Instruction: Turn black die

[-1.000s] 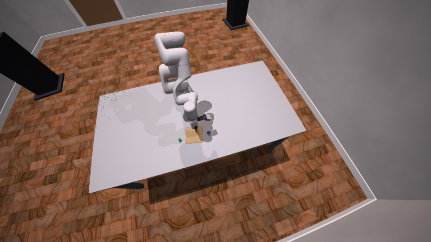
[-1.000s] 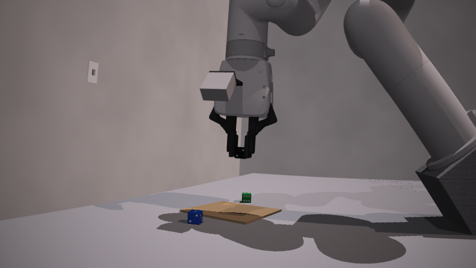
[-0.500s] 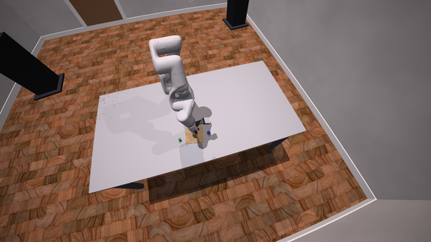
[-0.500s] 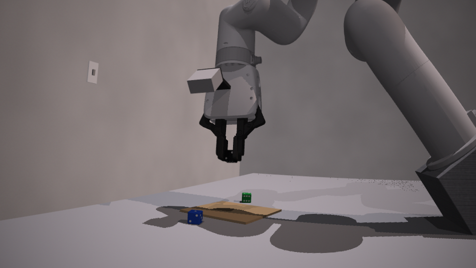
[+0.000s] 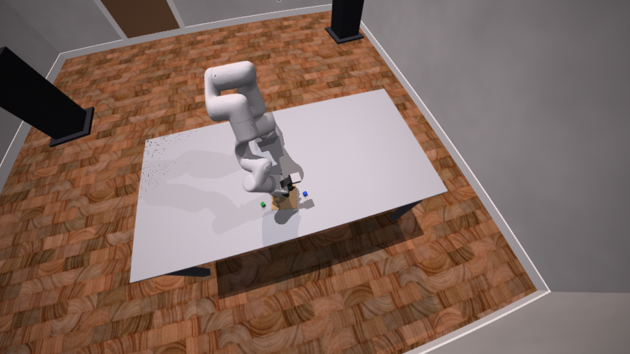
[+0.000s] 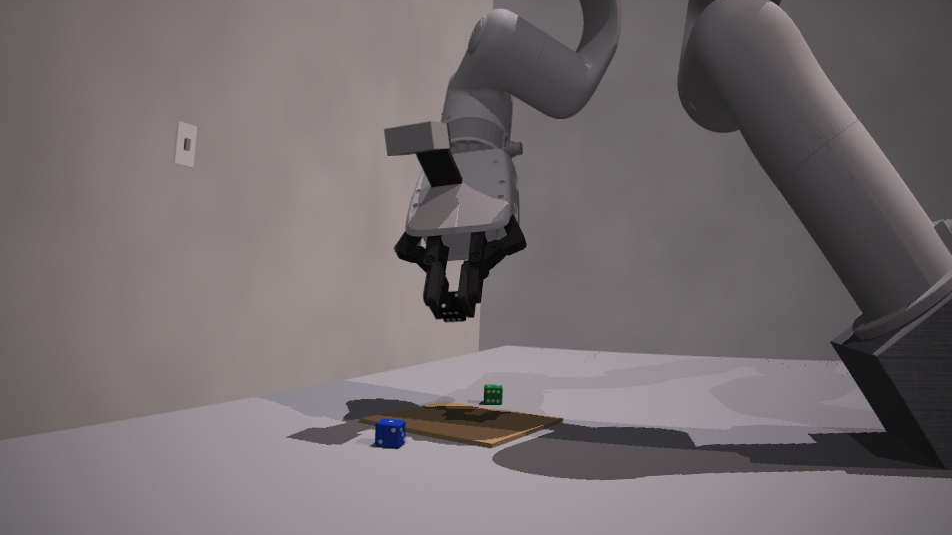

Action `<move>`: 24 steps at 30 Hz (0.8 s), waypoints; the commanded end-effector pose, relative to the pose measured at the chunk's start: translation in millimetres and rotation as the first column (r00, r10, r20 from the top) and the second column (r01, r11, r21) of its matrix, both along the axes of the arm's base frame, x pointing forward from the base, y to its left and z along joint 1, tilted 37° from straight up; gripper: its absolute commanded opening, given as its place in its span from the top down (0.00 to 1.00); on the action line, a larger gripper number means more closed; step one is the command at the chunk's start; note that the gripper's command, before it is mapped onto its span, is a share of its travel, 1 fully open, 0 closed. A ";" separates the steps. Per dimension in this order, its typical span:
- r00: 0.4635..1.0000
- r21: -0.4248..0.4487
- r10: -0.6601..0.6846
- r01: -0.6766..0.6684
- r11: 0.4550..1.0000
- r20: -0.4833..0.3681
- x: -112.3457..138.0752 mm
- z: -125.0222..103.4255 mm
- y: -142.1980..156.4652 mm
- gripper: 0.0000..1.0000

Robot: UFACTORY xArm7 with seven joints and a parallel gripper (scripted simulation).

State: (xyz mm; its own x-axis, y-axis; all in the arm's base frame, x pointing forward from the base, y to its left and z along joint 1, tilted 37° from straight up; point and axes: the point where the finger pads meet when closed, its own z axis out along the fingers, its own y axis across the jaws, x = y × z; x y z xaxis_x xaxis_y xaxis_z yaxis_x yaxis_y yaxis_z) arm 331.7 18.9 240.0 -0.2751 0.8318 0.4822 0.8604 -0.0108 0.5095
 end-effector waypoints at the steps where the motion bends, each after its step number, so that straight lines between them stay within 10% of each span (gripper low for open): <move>1: 0.996 0.124 0.092 -0.092 0.988 0.009 0.5 1.5 -1.7 0.85; 12: 0.975 0.356 0.187 -0.218 0.909 0.120 2.2 -5.0 -32.4 0.85; 24: 0.968 0.398 0.186 -0.239 0.886 0.166 2.4 -8.9 -47.8 0.85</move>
State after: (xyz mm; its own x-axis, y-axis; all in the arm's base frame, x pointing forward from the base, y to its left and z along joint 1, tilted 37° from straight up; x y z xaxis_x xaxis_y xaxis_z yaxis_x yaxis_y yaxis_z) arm 333.6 -27.7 230.9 -0.4875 0.5028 0.7138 0.8010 -0.0676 0.5948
